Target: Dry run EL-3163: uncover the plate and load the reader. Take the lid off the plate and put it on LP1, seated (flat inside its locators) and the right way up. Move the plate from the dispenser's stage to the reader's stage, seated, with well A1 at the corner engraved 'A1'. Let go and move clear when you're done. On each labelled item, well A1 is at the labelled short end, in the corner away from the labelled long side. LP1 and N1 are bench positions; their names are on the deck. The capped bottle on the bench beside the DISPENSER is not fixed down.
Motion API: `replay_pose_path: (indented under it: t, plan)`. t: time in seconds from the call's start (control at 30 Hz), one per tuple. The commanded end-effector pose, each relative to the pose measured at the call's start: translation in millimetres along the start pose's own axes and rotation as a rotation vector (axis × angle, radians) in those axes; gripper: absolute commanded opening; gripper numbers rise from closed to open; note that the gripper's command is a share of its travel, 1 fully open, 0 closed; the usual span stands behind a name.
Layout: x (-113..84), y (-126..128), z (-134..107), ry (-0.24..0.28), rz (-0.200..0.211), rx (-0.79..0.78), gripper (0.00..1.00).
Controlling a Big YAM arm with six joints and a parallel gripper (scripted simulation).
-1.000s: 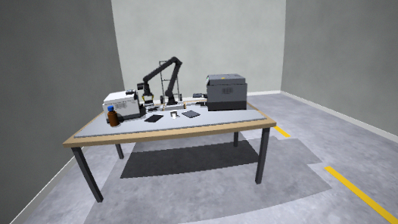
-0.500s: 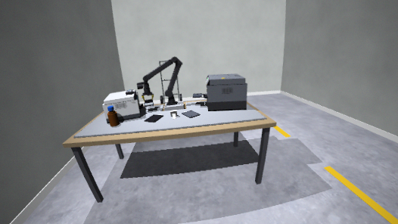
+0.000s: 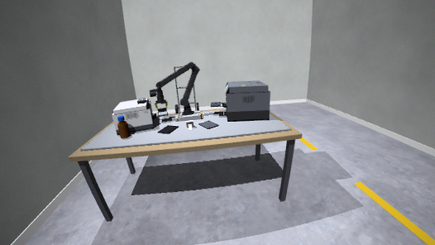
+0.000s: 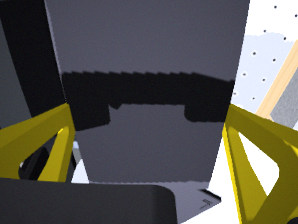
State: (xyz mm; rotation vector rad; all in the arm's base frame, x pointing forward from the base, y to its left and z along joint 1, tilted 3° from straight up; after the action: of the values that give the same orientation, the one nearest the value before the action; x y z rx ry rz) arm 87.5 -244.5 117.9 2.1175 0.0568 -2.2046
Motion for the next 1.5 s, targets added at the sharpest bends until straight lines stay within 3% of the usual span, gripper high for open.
replay_pose_path:
  t: [0.0, 0.37, 0.73, 0.87, 1.03, 1.13, 1.47]
  plan:
    - [-16.2, 15, -6, 0.006, 0.031, 0.007, 0.85]
    - [-29.6, 17, -7, 0.015, 0.061, 0.008, 0.85]
    - [-24.9, 7, -4, 0.006, 0.029, 0.007, 0.85]
    - [-21.7, 7, -4, 0.008, 0.037, 0.007, 0.85]
    - [-25.3, 20, -27, 0.016, 0.051, -0.099, 0.85]
    - [-24.9, 22, -26, 0.018, 0.046, -0.097, 0.85]
    - [-24.8, 22, -59, 0.023, 0.041, -0.243, 0.85]
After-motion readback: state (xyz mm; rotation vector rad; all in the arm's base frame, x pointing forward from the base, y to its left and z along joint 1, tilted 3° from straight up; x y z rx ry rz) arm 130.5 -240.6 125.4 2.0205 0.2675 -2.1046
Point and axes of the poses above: the point where the finger pads meet when closed, its own x axis out along the fingers, its own y axis across the jaws, z = x × y, the point moved 3 cm from there along -x, back along the fingers, and after that the axes turned 14 degrees about x, right-handed, at the moved point
